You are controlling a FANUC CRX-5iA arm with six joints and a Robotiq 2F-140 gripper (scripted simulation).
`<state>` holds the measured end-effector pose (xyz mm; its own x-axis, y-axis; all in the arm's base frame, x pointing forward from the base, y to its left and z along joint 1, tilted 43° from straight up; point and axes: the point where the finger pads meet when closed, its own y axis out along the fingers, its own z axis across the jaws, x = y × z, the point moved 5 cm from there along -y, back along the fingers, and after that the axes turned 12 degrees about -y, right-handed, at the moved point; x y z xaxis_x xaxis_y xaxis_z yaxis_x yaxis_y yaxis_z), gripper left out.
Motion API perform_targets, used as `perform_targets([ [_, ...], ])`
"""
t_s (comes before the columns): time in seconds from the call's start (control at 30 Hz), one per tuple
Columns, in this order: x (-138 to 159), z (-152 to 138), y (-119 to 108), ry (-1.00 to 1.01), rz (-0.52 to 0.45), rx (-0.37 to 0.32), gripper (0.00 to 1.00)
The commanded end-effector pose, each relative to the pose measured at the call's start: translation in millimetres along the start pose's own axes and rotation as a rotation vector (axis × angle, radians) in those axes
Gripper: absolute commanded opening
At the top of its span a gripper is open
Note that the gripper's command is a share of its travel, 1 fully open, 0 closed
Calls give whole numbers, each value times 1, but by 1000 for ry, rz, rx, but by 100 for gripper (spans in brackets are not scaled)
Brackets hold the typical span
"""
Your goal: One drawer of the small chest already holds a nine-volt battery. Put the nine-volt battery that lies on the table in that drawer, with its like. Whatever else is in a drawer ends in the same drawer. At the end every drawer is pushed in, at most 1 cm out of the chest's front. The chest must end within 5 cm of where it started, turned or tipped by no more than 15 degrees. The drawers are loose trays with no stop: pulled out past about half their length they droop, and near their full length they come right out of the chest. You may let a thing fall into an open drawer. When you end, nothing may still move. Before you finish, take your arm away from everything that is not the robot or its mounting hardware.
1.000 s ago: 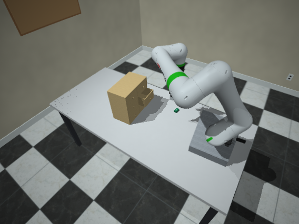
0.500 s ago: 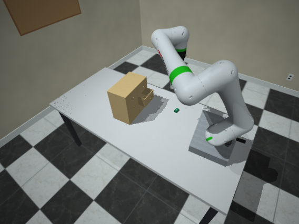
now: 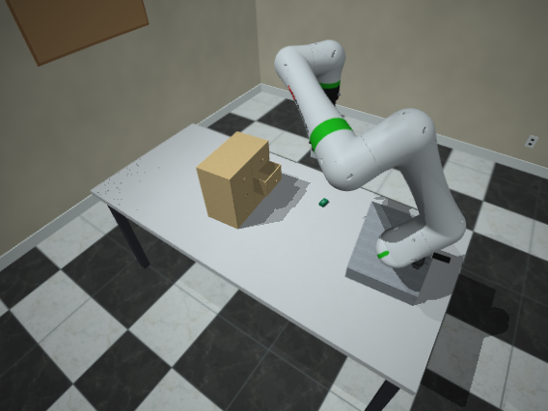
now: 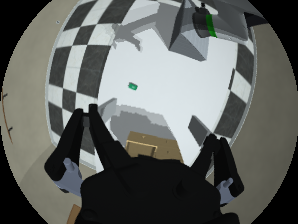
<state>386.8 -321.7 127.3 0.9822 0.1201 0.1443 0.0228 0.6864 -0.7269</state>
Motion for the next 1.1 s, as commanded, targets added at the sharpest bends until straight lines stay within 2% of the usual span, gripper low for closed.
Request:
perform_targets([
  [0.0, 16, -2, -1, 0, -1, -1, 100],
  [0.17, 54, -8, -1, 0, -1, -1, 100],
  [0.23, 54, -8, -1, 0, -1, -1, 100],
  [0.53, 112, -17, -1, 0, -1, -1, 100],
  [0.9, 121, -18, 0, 1, -1, -1, 100],
  [1.07, 130, -20, 8, 33, 8, 6, 100],
])
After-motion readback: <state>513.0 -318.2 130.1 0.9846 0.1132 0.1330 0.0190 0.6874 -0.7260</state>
